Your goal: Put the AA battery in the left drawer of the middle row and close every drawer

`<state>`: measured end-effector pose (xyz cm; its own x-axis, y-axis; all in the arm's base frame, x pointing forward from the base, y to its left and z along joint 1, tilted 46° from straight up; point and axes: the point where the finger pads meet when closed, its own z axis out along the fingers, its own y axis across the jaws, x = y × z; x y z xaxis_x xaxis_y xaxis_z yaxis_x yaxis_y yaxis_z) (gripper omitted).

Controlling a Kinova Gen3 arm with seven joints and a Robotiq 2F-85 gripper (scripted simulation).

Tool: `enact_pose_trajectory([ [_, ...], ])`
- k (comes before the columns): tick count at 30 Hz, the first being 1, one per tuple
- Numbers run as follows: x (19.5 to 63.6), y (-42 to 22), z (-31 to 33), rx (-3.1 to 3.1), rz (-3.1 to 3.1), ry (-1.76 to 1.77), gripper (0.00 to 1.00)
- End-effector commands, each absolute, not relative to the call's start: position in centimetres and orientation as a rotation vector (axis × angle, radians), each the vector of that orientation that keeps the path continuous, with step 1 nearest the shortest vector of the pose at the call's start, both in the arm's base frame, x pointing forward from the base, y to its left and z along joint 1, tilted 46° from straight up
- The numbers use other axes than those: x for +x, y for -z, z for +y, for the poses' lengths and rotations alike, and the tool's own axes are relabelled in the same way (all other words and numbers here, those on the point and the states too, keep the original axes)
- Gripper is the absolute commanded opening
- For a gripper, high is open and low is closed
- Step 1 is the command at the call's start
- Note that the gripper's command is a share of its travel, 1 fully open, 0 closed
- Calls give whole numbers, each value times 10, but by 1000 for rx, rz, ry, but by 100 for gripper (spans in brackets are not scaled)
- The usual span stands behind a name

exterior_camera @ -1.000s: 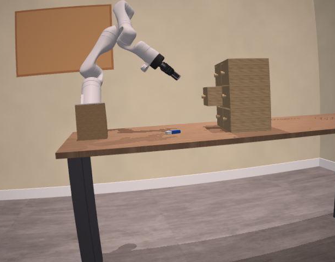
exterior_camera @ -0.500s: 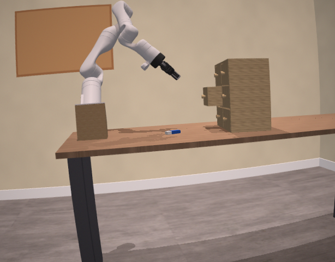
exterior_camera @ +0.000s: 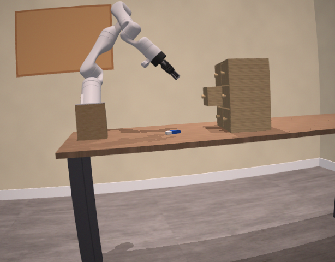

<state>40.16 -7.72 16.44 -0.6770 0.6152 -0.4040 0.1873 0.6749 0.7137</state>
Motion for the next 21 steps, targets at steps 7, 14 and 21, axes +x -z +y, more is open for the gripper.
enact_pose_trajectory([
  [7,403,-166,-84,612,2274,-864,100],
  [14,403,-167,-85,600,2313,-883,100],
  [21,403,-168,-87,585,2356,-907,100],
])
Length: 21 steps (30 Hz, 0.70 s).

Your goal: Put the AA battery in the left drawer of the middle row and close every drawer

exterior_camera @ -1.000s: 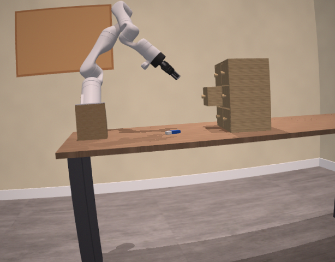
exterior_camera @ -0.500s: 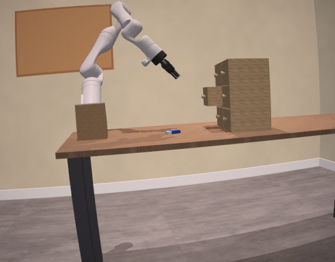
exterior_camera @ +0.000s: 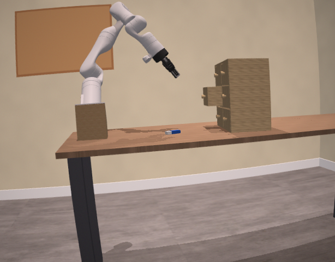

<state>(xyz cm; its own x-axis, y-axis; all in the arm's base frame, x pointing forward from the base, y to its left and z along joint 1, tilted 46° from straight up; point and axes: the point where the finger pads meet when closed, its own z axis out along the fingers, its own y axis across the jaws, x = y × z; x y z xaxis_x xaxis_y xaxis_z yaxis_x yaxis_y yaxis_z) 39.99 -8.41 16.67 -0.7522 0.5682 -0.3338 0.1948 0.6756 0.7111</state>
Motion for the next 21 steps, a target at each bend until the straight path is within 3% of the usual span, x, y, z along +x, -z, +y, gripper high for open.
enact_pose_trajectory([
  [1,403,-169,-88,583,2363,-911,100],
  [21,402,-172,-93,536,2489,-981,100],
])
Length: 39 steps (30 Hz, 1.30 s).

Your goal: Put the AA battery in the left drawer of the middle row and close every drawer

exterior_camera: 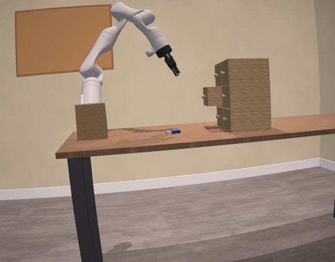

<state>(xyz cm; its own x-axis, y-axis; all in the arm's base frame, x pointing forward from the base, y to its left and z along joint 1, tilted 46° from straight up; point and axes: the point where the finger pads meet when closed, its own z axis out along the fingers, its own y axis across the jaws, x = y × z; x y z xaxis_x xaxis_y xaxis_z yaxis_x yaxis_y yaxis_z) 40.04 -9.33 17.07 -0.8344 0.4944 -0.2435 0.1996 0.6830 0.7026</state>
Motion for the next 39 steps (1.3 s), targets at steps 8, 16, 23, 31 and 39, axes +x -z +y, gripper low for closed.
enact_pose_trajectory([
  [8,402,-175,-96,504,2567,-1024,100],
  [16,402,-177,-98,474,2632,-1061,100],
  [23,402,-180,-101,437,2708,-1105,100],
  [31,401,-182,-104,400,2779,-1146,100],
  [39,401,-184,-106,378,2820,-1171,100],
])
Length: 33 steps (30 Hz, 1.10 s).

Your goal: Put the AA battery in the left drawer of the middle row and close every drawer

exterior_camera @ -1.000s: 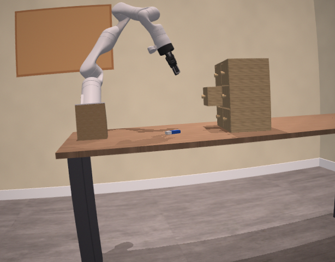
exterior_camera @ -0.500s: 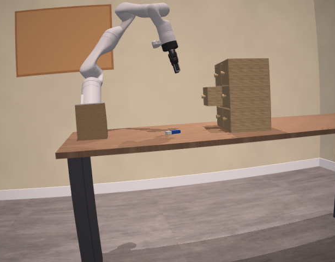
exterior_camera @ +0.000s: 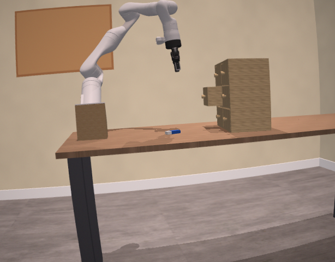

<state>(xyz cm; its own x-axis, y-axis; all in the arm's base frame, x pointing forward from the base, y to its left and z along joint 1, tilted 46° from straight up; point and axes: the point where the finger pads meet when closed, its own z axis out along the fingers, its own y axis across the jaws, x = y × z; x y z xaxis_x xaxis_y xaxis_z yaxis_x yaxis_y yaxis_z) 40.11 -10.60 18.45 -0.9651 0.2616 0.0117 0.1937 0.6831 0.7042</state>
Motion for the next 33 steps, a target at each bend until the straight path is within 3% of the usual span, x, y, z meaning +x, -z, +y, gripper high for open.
enact_pose_trajectory([
  [1,401,-184,-106,374,2825,-1174,100],
  [33,401,-188,-109,333,2892,-1211,100],
])
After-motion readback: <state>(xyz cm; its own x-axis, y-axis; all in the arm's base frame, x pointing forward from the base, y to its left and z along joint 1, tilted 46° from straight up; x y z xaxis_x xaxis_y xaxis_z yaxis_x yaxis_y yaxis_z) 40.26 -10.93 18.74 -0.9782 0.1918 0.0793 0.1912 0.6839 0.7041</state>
